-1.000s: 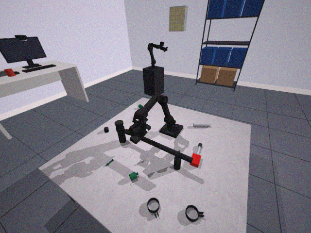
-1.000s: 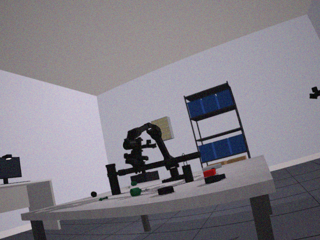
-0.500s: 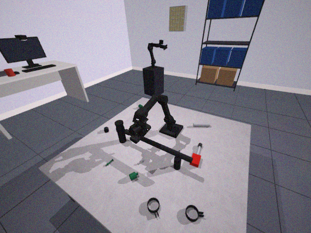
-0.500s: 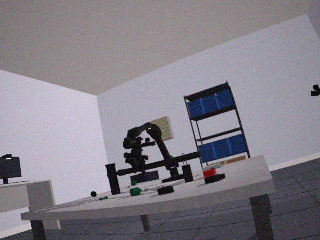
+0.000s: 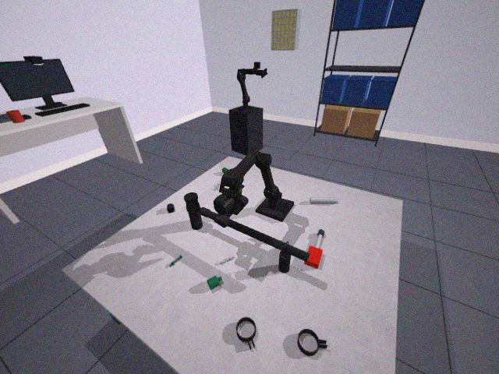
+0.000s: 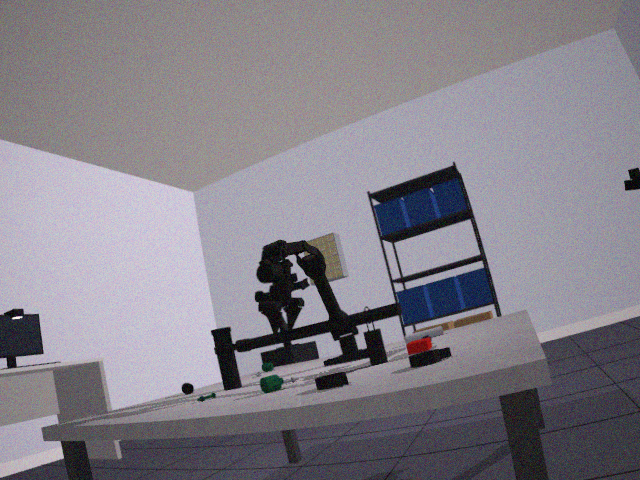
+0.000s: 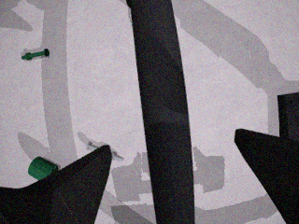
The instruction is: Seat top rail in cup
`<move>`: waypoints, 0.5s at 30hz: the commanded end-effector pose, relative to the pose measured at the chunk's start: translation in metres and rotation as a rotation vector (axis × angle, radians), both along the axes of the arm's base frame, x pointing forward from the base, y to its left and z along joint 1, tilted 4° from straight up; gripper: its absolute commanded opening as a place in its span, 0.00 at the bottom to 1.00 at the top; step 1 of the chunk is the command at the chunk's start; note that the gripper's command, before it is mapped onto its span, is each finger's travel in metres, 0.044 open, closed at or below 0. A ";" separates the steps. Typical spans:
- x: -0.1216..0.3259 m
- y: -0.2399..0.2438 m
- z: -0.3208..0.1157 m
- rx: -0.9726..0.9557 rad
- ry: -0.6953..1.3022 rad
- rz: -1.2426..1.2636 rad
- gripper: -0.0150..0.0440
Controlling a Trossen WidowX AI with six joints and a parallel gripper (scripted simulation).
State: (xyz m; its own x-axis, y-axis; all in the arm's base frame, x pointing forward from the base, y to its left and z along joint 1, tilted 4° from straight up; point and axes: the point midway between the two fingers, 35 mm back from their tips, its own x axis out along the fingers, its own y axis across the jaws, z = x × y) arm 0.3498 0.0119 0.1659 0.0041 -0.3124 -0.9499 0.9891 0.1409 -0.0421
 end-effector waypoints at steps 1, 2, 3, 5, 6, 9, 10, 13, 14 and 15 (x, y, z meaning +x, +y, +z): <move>-0.001 0.003 0.011 0.001 -0.013 0.015 1.00; -0.001 0.006 0.018 0.002 -0.021 0.024 1.00; -0.002 0.009 0.027 0.002 -0.030 0.035 1.00; -0.004 0.012 0.037 0.003 -0.041 0.046 1.00; -0.004 0.012 0.037 0.003 -0.041 0.046 1.00; -0.004 0.012 0.037 0.003 -0.041 0.046 1.00; -0.004 0.012 0.037 0.003 -0.041 0.046 1.00; -0.004 0.012 0.037 0.003 -0.041 0.046 1.00; -0.004 0.012 0.037 0.003 -0.041 0.046 1.00; -0.004 0.012 0.037 0.003 -0.041 0.046 1.00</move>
